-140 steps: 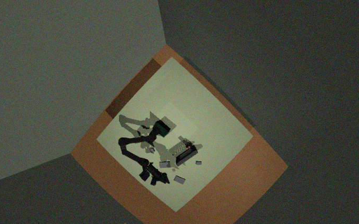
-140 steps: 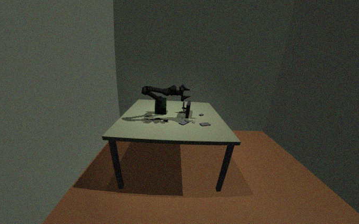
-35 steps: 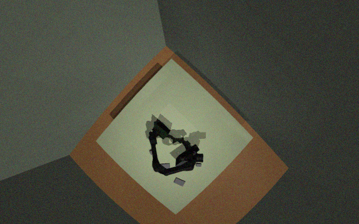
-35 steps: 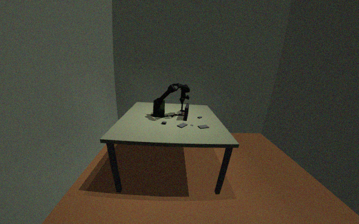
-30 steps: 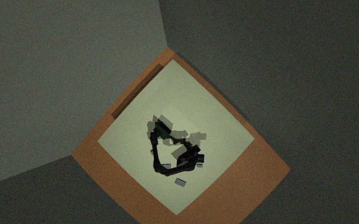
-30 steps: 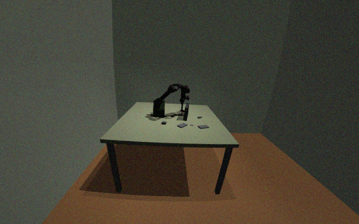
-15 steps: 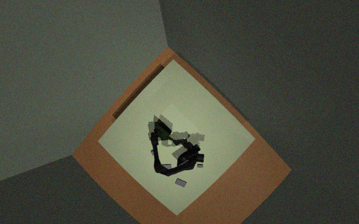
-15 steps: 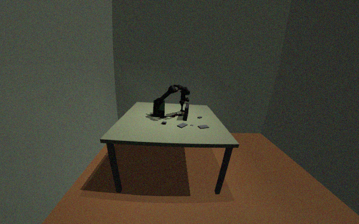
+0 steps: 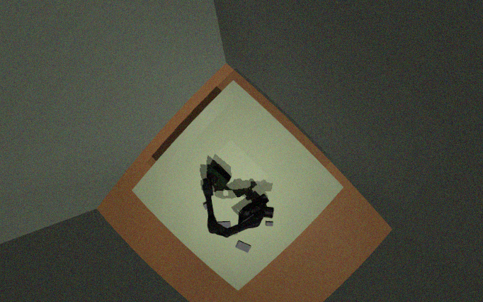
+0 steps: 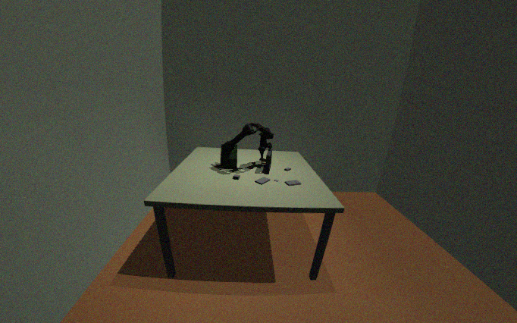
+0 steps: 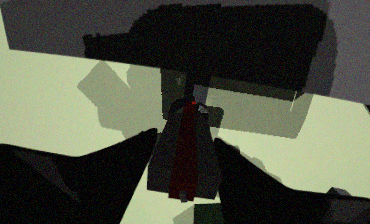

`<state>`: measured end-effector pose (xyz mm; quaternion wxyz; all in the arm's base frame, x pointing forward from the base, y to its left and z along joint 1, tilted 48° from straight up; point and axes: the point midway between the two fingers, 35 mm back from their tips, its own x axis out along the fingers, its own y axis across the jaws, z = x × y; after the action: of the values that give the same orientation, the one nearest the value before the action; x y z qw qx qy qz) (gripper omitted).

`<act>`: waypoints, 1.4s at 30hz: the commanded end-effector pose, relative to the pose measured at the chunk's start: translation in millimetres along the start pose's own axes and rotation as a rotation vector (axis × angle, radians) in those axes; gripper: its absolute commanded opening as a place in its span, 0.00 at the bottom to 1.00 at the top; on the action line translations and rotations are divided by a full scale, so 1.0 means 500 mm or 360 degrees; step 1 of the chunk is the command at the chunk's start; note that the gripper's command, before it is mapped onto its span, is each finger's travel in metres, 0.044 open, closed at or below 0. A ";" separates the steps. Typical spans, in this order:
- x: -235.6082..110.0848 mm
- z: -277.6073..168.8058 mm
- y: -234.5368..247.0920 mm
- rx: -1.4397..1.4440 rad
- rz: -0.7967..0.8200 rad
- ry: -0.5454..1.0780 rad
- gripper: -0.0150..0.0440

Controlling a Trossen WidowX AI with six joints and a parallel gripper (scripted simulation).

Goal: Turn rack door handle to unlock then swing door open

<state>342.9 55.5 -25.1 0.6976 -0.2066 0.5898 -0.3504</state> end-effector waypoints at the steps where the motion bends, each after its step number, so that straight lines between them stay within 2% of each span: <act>1: 0.004 -0.002 -0.001 -0.0009 -0.0009 -0.0003 0.49; 2: 0.004 -0.002 -0.001 -0.0009 -0.0009 -0.0003 0.44; 15: 0.004 -0.002 -0.001 -0.0009 -0.0009 -0.0003 0.29; 20: 0.004 -0.002 -0.001 -0.0061 -0.0009 -0.0003 0.29; 42: 0.004 -0.002 -0.001 -0.1772 -0.0010 0.0002 0.29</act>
<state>342.0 54.9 -25.8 0.5244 -0.5048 0.6844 -0.0419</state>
